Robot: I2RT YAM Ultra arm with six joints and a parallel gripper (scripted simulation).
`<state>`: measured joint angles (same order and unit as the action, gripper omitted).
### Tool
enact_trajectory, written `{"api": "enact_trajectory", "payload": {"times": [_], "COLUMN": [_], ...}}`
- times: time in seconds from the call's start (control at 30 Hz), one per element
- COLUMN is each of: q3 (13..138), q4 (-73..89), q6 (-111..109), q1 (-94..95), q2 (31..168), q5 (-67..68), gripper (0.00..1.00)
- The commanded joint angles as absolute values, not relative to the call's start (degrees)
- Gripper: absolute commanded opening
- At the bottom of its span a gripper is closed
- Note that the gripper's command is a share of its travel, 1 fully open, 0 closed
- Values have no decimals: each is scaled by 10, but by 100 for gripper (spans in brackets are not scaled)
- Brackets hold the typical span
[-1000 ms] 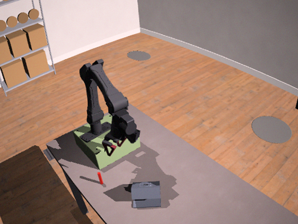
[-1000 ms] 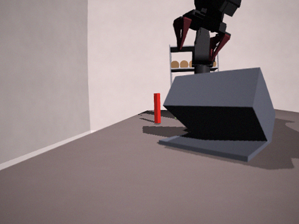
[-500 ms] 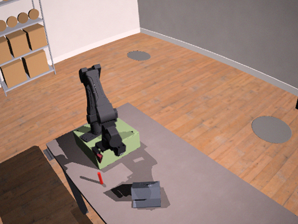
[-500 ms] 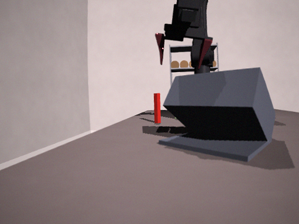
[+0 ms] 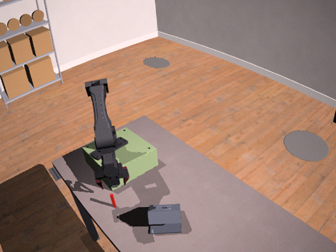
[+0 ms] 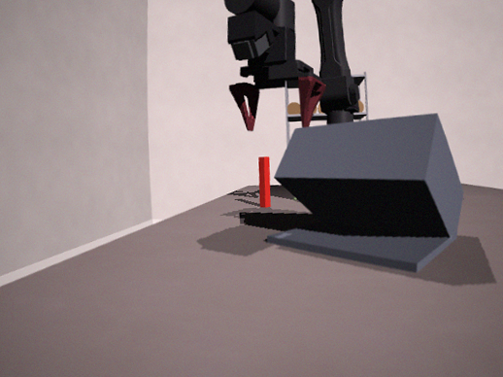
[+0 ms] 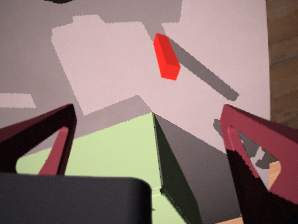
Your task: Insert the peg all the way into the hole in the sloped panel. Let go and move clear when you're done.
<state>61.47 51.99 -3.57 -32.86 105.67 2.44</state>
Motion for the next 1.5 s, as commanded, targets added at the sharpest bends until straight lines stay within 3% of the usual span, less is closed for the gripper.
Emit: {"api": "enact_trajectory", "payload": {"times": [0.0, 1.47], "q3": [603, 567], "q4": [491, 376], "q6": [16, 48], "q1": [-362, -384], "q2": [1070, 1133], "q5": [2, -9], "gripper": [100, 100]}}
